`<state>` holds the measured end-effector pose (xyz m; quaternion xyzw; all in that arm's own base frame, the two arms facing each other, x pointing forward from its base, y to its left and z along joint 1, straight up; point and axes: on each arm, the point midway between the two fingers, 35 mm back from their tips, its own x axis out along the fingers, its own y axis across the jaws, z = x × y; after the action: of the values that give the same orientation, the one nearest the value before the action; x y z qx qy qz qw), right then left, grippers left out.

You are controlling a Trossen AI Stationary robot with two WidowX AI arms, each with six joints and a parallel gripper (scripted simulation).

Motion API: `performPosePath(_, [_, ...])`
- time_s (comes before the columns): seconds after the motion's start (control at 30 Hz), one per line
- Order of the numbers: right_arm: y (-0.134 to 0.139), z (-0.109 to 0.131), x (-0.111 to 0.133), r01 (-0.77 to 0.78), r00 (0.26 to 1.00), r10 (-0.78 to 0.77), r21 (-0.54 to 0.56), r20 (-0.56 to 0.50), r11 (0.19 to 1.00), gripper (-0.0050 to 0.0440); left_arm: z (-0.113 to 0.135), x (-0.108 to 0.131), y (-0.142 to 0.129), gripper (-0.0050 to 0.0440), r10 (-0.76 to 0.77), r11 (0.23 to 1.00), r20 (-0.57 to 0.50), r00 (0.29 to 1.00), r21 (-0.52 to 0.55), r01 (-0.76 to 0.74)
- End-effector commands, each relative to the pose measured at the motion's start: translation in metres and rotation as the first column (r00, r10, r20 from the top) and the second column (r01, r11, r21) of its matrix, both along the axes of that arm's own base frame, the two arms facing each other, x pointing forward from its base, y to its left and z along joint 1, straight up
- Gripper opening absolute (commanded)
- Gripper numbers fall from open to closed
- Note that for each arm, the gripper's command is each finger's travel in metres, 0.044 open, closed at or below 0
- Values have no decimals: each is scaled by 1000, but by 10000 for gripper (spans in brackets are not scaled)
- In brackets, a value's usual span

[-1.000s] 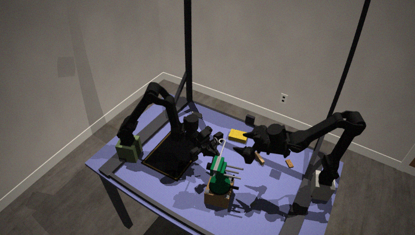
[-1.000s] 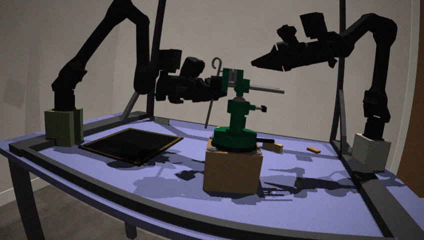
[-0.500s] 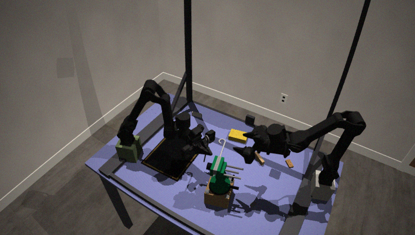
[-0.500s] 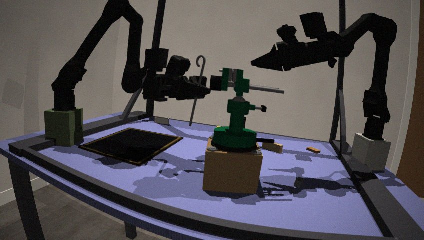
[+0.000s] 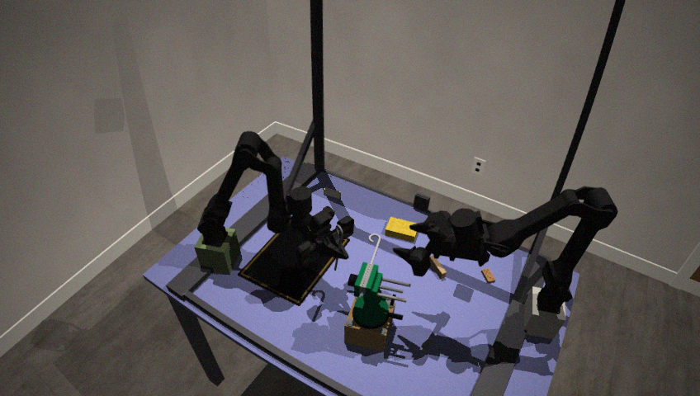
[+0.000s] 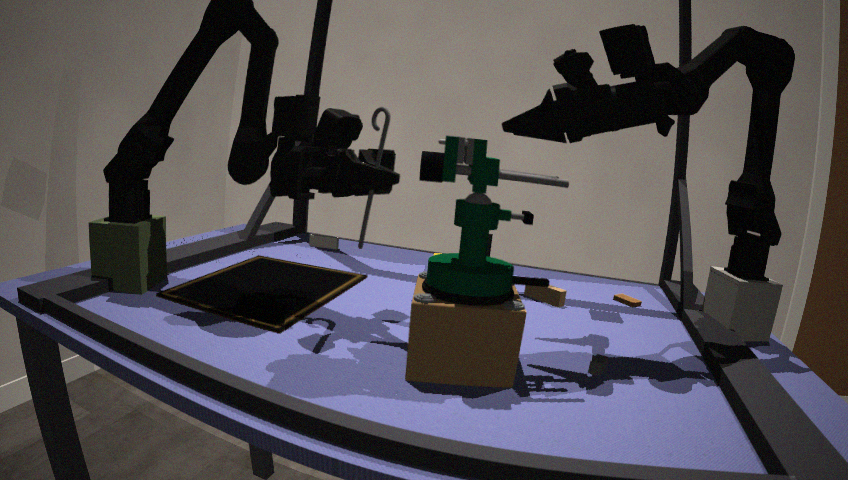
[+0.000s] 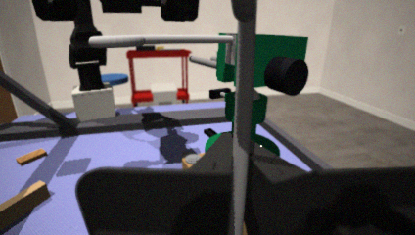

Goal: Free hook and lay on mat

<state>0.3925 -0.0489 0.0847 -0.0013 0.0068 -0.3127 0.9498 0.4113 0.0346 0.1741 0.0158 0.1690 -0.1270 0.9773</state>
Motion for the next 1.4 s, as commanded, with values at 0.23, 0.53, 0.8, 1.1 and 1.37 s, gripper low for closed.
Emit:
performPosePath(0.23, [0, 10, 0, 2, 1000, -2, -1, 26, 1000, 0, 10, 1, 0, 440, -4, 1000, 25, 1000, 10, 3])
performPosePath(0.53, [0, 10, 0, 2, 1000, -2, -1, 26, 1000, 0, 10, 1, 0, 440, -4, 1000, 25, 1000, 10, 3])
performPosePath(0.8, [0, 10, 0, 2, 1000, -2, -1, 26, 1000, 0, 10, 1, 0, 440, -4, 1000, 25, 1000, 10, 3])
performPosePath(1.1, [3, 8, 0, -2, 1000, 2, 11, 19, 1000, 0, 10, 1, 0, 440, -4, 1000, 25, 1000, 10, 3])
performPosePath(1.37, [19, -5, -2, -20, 1000, 22, 68, -21, 997, 0, 10, 1, 0, 440, -4, 1000, 25, 1000, 10, 3])
